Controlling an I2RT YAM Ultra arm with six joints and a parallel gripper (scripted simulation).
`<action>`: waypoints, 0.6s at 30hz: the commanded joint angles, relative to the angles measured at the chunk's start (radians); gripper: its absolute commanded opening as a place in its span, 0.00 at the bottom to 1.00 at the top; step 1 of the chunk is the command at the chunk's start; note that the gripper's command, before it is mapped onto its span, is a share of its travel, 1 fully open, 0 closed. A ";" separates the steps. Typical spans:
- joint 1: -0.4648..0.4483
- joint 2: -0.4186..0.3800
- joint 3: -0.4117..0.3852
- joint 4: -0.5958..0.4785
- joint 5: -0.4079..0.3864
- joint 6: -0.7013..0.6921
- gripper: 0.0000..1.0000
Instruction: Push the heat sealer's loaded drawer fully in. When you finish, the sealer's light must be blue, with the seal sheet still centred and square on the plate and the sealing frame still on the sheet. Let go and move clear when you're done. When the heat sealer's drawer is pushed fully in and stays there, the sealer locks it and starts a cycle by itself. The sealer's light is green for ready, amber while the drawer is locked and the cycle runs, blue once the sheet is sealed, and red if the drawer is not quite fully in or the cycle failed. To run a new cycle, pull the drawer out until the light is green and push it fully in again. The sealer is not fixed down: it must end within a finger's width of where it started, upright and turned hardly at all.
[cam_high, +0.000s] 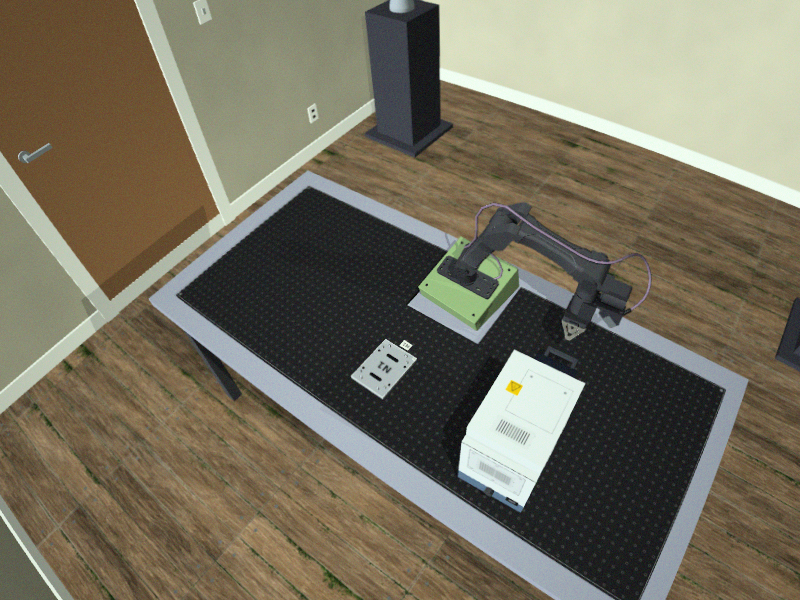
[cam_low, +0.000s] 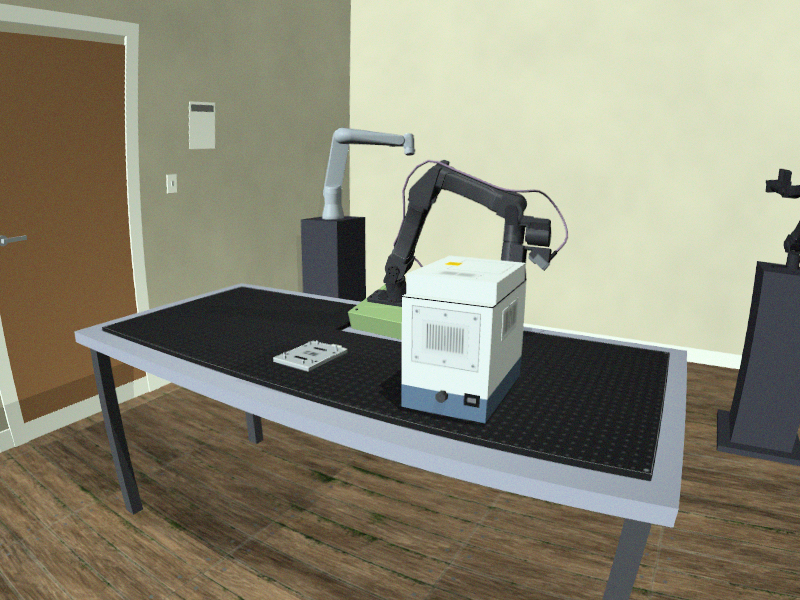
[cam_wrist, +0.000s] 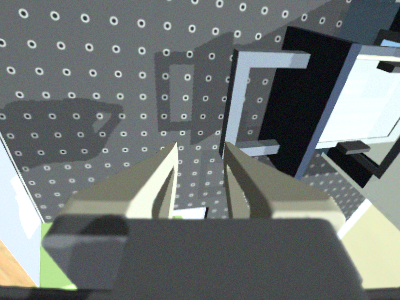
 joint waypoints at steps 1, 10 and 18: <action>0.023 0.009 -0.010 0.027 0.120 0.073 0.30; 0.099 0.047 -0.043 -0.005 0.248 0.170 0.30; 0.214 0.156 0.000 -0.079 0.461 0.373 0.30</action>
